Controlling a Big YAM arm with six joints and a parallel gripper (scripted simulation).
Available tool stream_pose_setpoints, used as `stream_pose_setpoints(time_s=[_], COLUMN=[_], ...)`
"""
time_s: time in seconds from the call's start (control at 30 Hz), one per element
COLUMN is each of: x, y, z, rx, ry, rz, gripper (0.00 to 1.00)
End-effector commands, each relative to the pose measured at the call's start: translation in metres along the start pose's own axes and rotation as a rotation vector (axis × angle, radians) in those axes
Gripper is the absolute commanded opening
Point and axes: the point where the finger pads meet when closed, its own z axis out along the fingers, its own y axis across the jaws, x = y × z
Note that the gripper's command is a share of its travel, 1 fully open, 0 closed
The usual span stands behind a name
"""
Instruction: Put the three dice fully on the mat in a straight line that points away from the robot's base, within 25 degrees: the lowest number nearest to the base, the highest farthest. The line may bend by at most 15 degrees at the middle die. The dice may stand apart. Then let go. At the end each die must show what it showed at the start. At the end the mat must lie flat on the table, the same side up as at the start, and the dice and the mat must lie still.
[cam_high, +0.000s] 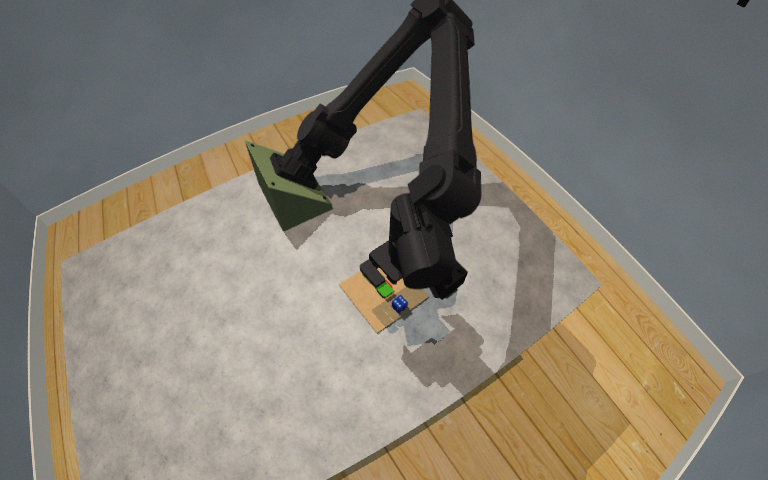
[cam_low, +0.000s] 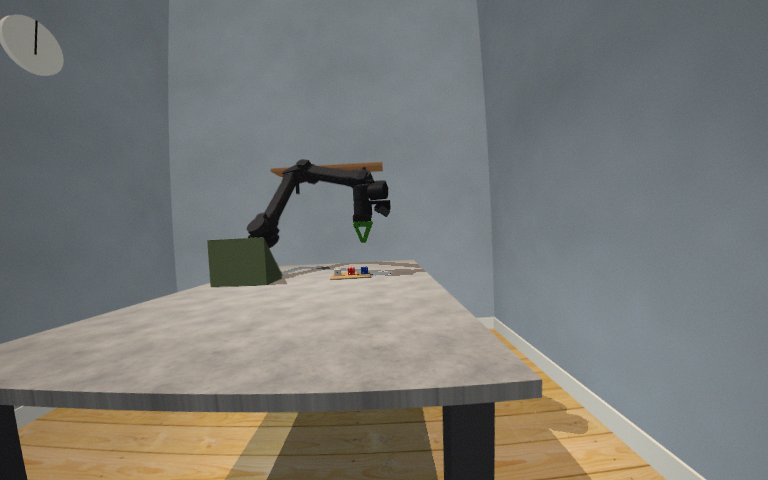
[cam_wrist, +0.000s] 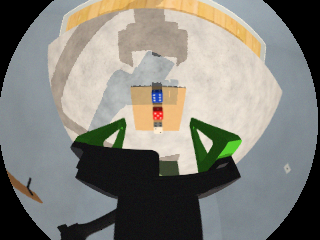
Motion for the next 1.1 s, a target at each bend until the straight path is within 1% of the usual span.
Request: stream_pose_setpoints(time_s=[0.0, 0.2, 0.33, 0.4, 0.43, 0.47, 0.53, 0.57, 1.07], x=[-0.016, -0.014, -0.013, -0.013, 0.002, 0.000, -0.009, -0.010, -0.011], y=[0.003, 0.003, 0.003, 0.003, 0.005, 0.004, -0.001, 0.000, 0.002], z=[-0.044, -0.079, -0.094, -0.094, -0.065, -0.067, -0.088, -0.092, -0.091], rx=[0.028, 0.032, 0.033, 0.033, -0.004, -0.003, 0.016, 0.021, 0.022], ry=[-0.059, -0.059, -0.059, -0.059, 0.009, 0.009, -0.035, -0.044, -0.042], rz=[-0.049, -0.049, -0.049, -0.049, -0.028, -0.029, -0.033, -0.036, -0.043], gripper=[1.00, 1.00, 1.00, 1.00, 1.00, 1.00, 1.00, 1.00, 1.00])
